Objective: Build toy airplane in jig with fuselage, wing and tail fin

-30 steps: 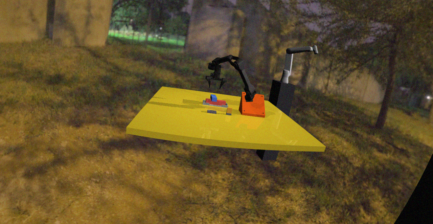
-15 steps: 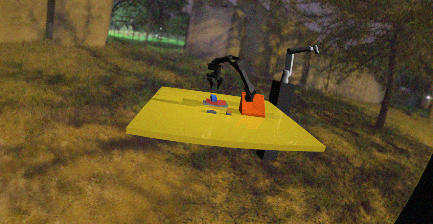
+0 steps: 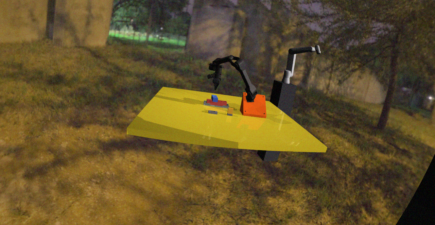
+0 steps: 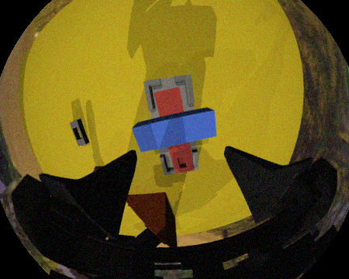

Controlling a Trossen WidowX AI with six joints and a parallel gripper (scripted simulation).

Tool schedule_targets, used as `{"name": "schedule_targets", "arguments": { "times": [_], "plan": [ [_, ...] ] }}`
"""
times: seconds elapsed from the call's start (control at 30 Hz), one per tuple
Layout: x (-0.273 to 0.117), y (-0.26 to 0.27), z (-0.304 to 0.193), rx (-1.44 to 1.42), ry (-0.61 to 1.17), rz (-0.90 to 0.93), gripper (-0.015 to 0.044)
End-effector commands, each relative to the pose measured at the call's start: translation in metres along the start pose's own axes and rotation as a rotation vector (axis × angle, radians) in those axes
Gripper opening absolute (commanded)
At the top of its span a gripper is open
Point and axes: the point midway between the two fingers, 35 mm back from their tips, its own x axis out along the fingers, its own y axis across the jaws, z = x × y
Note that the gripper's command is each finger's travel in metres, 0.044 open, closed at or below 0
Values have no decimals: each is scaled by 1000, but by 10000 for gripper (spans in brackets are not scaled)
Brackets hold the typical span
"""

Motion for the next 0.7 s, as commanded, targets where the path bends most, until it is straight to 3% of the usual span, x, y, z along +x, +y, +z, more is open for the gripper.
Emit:
{"name": "schedule_targets", "arguments": {
  "times": [0.0, 0.3, 0.67],
  "plan": [
    [0, 0, 0, -32, 2, -2, 440],
    [-15, 103, -29, -37, 1, -11, 440],
    [-7, 214, -119, -52, 6, 2, 440]
  ]
}}
